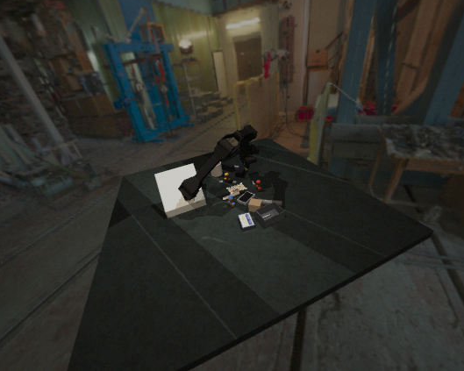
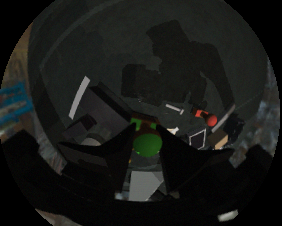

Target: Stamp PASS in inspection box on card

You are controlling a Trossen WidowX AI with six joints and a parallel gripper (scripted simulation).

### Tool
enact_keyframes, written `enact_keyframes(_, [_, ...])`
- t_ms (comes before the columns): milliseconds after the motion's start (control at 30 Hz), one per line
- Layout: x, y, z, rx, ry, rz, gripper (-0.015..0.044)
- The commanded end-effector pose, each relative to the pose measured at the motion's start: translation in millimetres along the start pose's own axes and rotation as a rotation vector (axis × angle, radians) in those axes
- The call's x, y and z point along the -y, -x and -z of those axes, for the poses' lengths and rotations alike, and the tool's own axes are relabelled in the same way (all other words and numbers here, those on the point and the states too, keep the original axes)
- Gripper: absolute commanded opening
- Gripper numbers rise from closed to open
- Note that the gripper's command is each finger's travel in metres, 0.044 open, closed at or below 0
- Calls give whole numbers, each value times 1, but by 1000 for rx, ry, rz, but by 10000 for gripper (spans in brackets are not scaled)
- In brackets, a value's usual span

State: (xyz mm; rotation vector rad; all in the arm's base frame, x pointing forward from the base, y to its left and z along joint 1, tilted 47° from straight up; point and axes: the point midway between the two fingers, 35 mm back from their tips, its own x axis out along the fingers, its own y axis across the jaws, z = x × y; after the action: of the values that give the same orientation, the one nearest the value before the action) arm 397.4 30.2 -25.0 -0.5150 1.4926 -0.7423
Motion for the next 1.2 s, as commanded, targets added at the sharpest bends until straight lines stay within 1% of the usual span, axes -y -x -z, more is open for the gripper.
enact_keyframes(0, [-1, 4, -1, 3, -5, -5, 0])
enact_keyframes(433, [3, 10, 0, 3, -4, -5, 0])
enact_keyframes(1167, [107, 17, 32, 2, 0, -6, 0])
